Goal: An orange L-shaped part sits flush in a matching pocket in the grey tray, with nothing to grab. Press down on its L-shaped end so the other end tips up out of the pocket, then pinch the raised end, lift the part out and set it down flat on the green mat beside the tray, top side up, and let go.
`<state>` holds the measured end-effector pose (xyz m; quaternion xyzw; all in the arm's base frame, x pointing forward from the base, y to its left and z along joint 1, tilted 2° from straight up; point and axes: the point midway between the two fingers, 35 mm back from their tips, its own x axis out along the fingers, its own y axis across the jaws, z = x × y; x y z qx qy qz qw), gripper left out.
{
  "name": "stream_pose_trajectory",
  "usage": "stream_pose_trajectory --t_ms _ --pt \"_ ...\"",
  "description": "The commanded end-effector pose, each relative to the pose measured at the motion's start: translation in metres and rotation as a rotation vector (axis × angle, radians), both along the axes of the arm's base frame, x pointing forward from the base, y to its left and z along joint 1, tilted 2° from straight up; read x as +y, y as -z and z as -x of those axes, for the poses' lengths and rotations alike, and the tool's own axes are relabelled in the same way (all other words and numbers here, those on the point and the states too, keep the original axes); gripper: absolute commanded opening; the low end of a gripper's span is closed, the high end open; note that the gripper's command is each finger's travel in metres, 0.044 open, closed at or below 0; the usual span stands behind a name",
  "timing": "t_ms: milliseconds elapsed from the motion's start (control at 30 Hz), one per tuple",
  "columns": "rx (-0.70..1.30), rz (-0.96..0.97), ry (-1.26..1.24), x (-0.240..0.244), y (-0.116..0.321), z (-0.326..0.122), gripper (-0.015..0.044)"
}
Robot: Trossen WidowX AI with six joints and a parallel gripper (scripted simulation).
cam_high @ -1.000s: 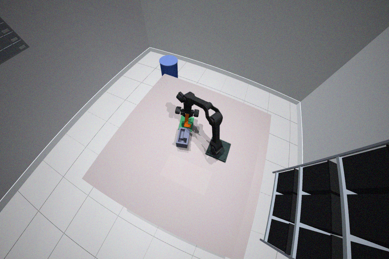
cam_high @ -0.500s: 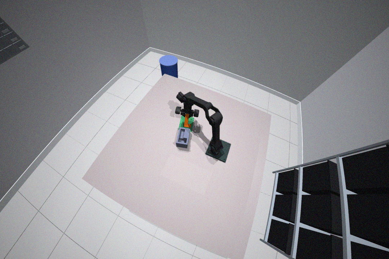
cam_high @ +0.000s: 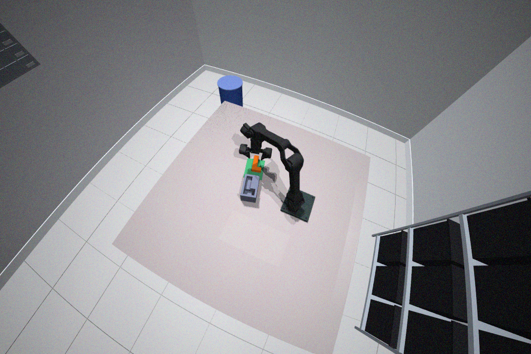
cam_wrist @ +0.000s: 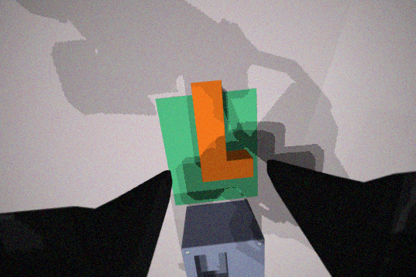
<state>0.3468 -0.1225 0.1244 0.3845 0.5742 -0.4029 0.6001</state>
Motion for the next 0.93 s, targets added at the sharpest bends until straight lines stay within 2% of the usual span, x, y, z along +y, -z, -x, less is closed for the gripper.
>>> stream_pose_trajectory --t_ms 0,133,900 --pt "-0.016 0.004 -0.001 0.001 -0.04 -0.003 0.04" --pt "-0.016 0.003 -0.002 0.003 -0.069 0.002 0.04" --pt "-0.019 0.006 -0.005 0.002 -0.064 0.001 0.04"
